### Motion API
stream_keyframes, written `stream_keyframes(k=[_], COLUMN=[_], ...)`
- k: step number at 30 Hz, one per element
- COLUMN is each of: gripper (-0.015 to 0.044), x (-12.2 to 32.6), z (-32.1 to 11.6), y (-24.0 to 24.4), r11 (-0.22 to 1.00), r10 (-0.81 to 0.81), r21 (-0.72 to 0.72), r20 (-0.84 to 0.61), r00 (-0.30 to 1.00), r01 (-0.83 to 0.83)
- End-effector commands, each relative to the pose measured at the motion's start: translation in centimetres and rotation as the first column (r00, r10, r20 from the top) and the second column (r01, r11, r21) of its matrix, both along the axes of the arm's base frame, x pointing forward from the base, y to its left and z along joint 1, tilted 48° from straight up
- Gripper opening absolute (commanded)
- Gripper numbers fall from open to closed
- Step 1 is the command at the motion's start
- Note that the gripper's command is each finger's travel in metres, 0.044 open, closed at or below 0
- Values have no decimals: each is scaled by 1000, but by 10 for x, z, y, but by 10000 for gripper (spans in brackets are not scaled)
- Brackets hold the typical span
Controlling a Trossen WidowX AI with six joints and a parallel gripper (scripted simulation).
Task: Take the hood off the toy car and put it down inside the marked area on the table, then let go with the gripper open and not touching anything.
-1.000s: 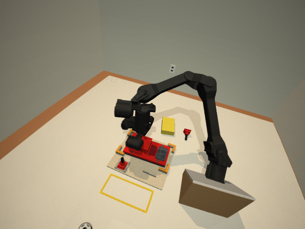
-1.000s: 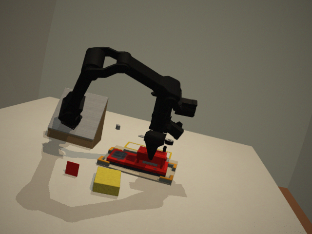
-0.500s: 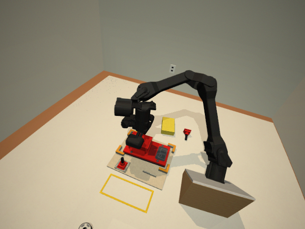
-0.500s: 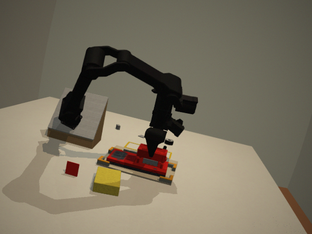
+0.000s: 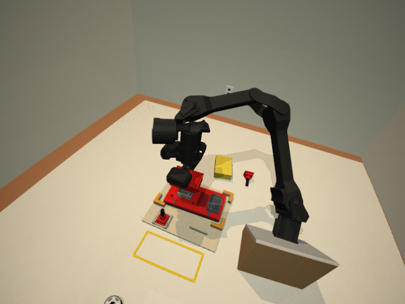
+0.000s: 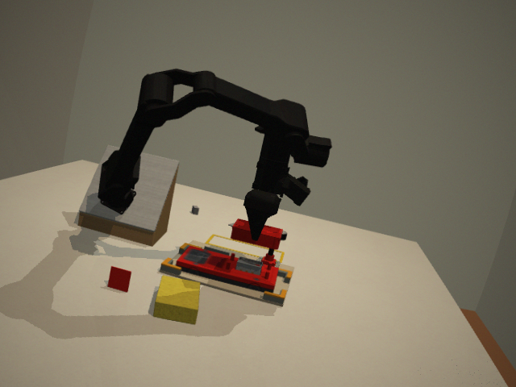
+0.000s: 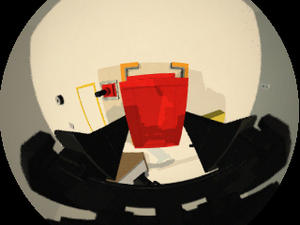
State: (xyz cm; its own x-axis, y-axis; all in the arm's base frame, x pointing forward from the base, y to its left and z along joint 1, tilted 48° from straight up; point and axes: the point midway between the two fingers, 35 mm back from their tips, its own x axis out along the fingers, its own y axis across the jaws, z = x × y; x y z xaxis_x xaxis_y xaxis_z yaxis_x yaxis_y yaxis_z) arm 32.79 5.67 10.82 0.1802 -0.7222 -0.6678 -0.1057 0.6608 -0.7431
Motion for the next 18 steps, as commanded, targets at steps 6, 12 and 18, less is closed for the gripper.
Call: stream_keyframes(k=[6,12,18], gripper=[0,0,0], x=[0,-2,-7], z=[-12,-36,-59], y=[13,38,62], r11=[1000,1000,1000], r10=[8,17,15], r21=[6,16,22], r20=[-3,-7,-8], r00=[1000,1000,1000], r01=[-8,-17,-15])
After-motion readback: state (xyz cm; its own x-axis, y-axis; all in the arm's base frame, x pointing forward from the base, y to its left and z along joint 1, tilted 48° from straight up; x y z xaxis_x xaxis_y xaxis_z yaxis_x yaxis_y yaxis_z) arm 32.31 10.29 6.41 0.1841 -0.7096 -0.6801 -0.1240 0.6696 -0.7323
